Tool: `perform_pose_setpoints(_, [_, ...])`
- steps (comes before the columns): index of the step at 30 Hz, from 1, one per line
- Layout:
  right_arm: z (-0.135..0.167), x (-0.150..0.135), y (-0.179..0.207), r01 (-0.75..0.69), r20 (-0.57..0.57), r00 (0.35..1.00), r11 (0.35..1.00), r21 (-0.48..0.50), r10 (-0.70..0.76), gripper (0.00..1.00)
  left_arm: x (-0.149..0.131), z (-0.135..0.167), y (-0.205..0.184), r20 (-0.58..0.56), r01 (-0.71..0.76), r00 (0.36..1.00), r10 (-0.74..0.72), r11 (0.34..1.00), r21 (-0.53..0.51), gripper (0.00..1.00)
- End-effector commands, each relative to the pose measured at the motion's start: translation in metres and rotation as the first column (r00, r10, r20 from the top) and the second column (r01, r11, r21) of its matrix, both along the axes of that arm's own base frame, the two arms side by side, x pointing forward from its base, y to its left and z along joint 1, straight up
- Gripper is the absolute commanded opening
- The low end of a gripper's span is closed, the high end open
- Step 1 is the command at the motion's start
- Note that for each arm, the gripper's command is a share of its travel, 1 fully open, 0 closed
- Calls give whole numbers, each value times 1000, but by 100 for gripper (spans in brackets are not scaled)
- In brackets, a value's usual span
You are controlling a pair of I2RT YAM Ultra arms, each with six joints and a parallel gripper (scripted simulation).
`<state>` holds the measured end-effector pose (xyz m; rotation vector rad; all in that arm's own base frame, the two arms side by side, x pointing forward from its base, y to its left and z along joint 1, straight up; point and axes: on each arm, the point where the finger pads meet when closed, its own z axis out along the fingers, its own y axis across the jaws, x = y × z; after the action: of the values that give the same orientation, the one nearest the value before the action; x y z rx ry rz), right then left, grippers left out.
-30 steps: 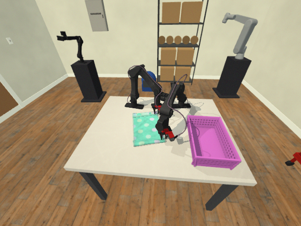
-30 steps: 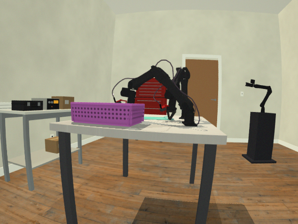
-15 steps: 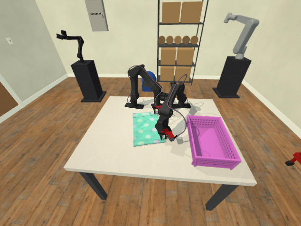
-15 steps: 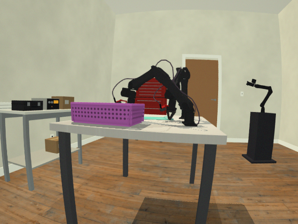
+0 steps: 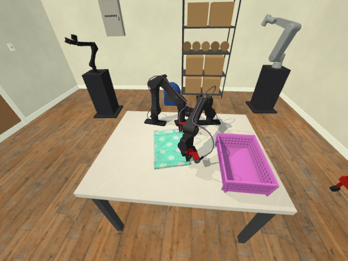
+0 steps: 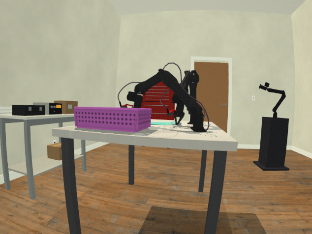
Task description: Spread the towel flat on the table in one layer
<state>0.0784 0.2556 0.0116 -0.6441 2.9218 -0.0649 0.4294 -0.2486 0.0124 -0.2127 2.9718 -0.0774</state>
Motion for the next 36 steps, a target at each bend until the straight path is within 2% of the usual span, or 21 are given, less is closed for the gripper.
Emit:
perform_pose_setpoints(1, [-11,2,-2,1,-15,1000,1000,22,0,5,4,-3,-6,14,-6,1000,6,1000,8,2])
perform_pose_setpoints(2, [-15,2,-4,1,-19,1000,1000,7,-1,5,5,-3,-4,14,-10,1000,9,1000,9,2])
perform_pose_setpoints(3, [-15,4,-6,1,-19,1000,1000,7,-1,0,6,-3,-9,24,-5,1000,5,1000,5,1])
perform_pose_setpoints(16, [-13,2,0,12,-24,1000,1000,21,-11,0,3,-1,6,-11,-3,1000,4,1000,29,0])
perform_pose_setpoints(17, [-1,9,21,0,-16,1000,998,67,1,0,6,27,11,18,-10,1000,10,1000,16,0])
perform_pose_setpoints(19, [-3,9,19,1,-18,1000,998,61,0,0,6,27,11,18,-10,1000,10,1000,16,0])
perform_pose_setpoints(20, [31,11,20,0,-16,1000,997,82,1,0,4,49,12,17,-9,1000,9,1000,22,0])
perform_pose_setpoints(36, [22,9,15,-2,-15,1000,998,56,3,0,1,41,8,4,-1,1000,0,1000,30,0])
